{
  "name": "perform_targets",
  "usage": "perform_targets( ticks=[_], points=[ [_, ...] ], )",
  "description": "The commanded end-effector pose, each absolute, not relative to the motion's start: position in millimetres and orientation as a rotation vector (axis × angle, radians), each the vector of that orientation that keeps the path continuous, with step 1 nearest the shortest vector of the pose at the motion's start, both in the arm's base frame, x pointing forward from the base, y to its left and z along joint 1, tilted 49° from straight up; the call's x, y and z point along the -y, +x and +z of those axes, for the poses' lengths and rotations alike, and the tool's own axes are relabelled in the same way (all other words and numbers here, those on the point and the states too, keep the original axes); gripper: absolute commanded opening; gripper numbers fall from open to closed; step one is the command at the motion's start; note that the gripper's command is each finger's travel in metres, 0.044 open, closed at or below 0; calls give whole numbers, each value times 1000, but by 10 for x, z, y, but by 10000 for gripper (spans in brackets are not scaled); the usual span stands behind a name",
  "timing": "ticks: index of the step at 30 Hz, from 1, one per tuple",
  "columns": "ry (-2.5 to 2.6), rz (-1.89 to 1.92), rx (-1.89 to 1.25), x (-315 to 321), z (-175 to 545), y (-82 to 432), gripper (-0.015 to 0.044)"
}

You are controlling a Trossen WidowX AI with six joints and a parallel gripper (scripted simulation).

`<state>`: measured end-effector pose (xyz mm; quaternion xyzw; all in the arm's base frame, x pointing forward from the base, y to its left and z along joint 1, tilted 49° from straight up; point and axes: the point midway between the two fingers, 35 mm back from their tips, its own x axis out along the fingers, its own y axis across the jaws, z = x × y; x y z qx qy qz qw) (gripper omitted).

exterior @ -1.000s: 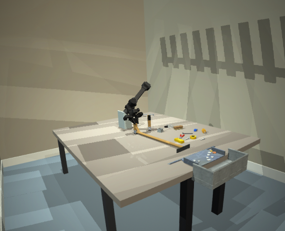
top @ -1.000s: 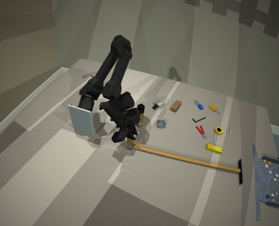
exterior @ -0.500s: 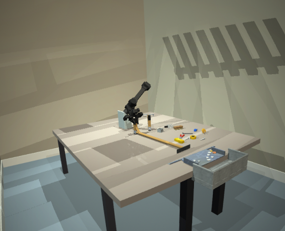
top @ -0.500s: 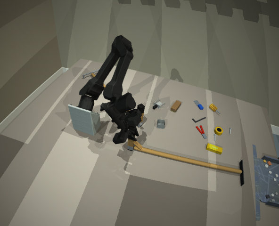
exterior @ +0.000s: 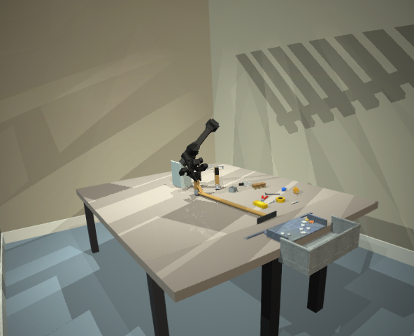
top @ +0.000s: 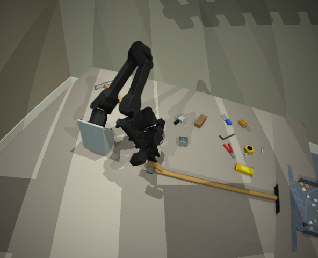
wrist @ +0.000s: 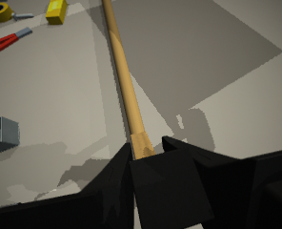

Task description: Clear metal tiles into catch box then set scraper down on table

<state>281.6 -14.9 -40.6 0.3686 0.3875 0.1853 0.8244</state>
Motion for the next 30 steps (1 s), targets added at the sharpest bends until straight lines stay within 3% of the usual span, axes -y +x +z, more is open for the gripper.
perform_targets(
  ticks=[1, 30],
  points=[
    [785, 381, -821, 191, -418, 2868, 0],
    [788, 367, -827, 254, -482, 3036, 0]
  ],
)
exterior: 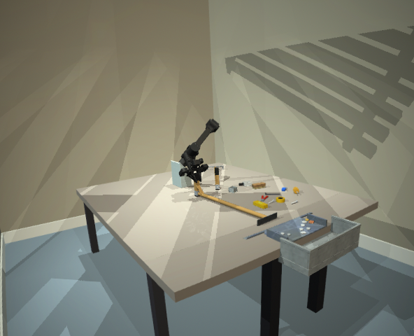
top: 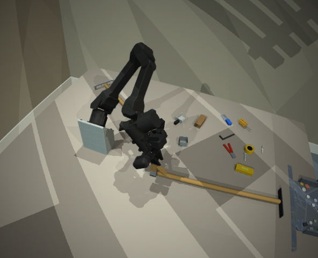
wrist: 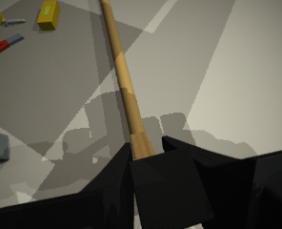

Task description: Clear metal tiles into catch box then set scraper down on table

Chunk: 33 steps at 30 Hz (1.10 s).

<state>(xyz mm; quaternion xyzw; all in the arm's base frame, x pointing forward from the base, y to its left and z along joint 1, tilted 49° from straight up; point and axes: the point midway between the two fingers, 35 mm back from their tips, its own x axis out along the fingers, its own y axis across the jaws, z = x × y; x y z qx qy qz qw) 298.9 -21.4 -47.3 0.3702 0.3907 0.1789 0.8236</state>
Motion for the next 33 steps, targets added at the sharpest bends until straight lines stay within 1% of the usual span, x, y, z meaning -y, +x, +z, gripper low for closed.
perform_targets(
  ticks=[1, 33],
  points=[
    [788, 367, -827, 256, -484, 3042, 0],
    [793, 350, -833, 298, -542, 3238, 0]
  ],
)
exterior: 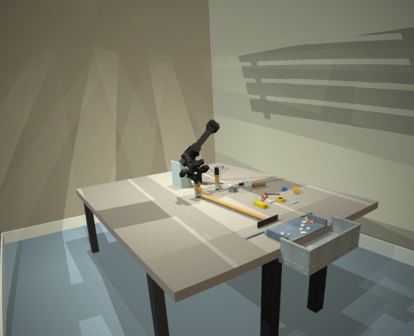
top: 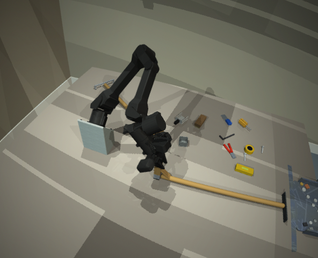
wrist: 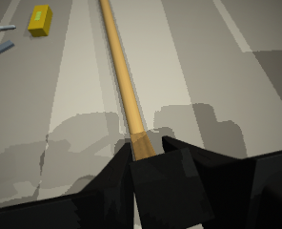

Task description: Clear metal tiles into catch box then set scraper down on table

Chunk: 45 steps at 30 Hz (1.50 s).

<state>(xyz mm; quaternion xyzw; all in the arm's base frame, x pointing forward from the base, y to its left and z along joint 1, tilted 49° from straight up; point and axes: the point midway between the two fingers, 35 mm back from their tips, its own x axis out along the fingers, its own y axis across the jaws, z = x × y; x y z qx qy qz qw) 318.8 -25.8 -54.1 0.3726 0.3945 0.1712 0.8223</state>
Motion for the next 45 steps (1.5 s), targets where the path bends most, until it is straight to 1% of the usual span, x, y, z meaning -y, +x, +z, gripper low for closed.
perform_targets(
  ticks=[1, 21, 45],
  points=[
    [794, 350, -834, 299, -543, 3245, 0],
    [797, 341, -836, 286, -541, 3373, 0],
    [798, 338, -836, 217, -467, 3733, 0]
  ],
)
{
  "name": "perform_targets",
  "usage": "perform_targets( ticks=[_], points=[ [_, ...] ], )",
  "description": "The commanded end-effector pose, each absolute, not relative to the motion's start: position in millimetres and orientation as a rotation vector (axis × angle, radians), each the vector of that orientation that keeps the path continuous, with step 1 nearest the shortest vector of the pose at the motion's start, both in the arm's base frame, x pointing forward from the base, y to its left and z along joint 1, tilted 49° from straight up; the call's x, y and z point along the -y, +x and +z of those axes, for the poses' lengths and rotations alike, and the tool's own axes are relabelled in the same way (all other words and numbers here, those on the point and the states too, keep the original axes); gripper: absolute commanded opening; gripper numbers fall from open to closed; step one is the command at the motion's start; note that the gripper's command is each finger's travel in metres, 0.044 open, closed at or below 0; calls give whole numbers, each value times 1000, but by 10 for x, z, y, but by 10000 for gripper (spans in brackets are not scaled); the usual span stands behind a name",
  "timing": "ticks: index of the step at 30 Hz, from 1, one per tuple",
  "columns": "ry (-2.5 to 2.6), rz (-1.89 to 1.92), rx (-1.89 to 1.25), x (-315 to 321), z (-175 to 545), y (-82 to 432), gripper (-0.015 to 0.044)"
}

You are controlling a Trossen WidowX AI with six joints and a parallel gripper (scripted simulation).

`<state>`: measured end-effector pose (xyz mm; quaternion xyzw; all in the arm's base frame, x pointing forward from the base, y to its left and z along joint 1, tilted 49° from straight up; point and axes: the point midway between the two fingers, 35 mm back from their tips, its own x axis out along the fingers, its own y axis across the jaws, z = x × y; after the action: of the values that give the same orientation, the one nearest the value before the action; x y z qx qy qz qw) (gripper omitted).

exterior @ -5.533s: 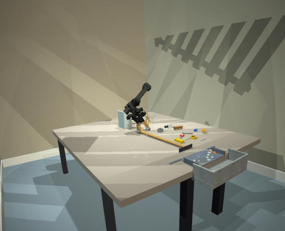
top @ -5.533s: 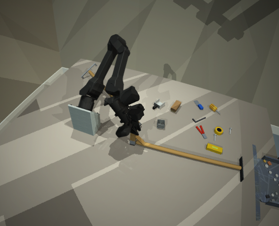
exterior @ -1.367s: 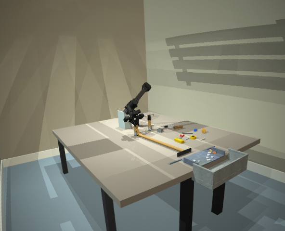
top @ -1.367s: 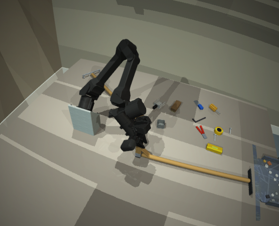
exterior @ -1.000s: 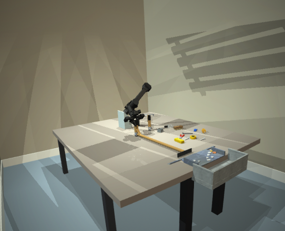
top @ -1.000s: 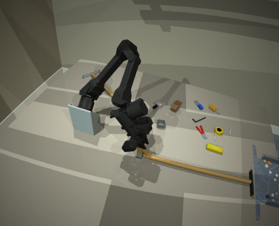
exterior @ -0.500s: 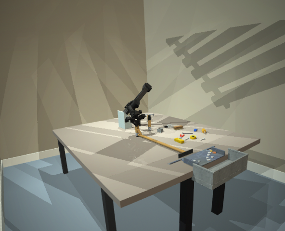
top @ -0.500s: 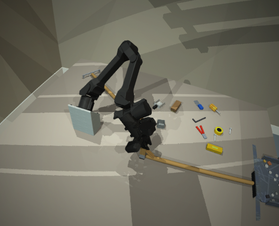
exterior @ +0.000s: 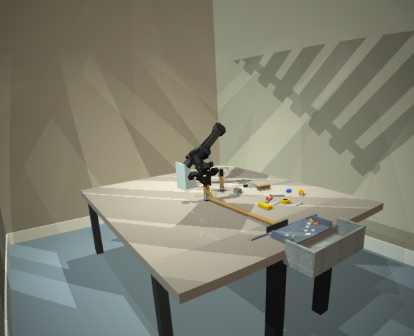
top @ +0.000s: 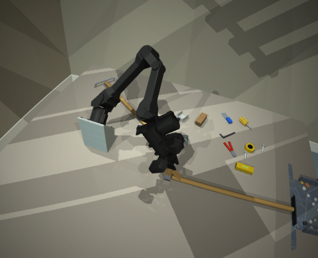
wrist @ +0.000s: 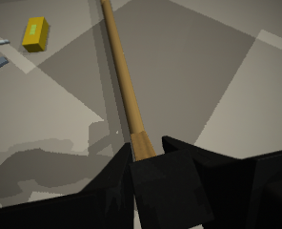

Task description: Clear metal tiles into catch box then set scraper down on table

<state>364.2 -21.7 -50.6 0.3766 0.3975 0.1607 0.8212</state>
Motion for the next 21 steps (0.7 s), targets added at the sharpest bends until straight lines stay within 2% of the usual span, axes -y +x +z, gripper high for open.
perform_targets(
  ticks=[1, 21],
  points=[
    [798, 338, -836, 211, -460, 3744, 0],
    [799, 338, -835, 156, -397, 3880, 0]
  ],
)
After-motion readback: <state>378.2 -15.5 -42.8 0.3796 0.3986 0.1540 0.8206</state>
